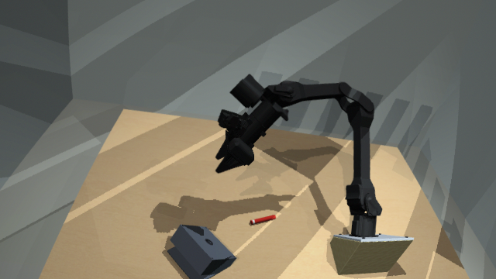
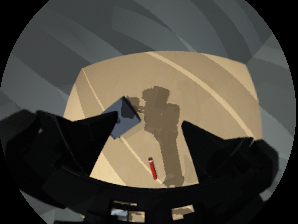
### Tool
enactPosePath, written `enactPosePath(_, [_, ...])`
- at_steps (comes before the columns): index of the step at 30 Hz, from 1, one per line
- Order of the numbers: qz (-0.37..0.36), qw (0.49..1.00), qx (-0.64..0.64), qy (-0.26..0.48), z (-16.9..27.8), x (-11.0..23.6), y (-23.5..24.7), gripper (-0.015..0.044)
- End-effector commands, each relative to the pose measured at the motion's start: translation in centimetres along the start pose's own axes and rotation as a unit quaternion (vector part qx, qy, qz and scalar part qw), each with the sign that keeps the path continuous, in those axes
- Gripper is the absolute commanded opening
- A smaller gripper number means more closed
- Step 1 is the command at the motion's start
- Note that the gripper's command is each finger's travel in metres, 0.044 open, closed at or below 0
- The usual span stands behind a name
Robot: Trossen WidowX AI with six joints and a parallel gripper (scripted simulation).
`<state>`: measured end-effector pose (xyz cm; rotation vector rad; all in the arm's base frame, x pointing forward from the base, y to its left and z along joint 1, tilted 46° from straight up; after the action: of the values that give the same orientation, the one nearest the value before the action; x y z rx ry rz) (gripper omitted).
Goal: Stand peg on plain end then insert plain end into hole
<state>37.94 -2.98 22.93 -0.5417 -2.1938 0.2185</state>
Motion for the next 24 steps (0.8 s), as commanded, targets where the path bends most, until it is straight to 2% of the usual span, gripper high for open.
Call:
enactPosePath(1, [0.027,0.998,0.030,0.047,2.2,-1.1,-0.2,0.0440])
enactPosePath(10, [0.090,0.977,0.110,0.162,7.4,-2.8,-1.1,0.0440])
enactPosePath(20, [0.151,0.926,0.211,0.276,12.4,-3.3,-2.6,0.0440])
enactPosePath(24, [0.159,0.916,0.226,0.291,13.1,-3.2,-2.9,0.0440])
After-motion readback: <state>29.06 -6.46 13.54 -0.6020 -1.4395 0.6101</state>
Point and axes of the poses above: the point midway between the two fingers, 35 mm back from their tips, its own x axis back along the fingers, its own y axis across the jaws, z = x × y, the point moved 4 cm from there along x, back along the fingers, and after that the axes turned 14 degrees about -x, right-handed, at the moved point
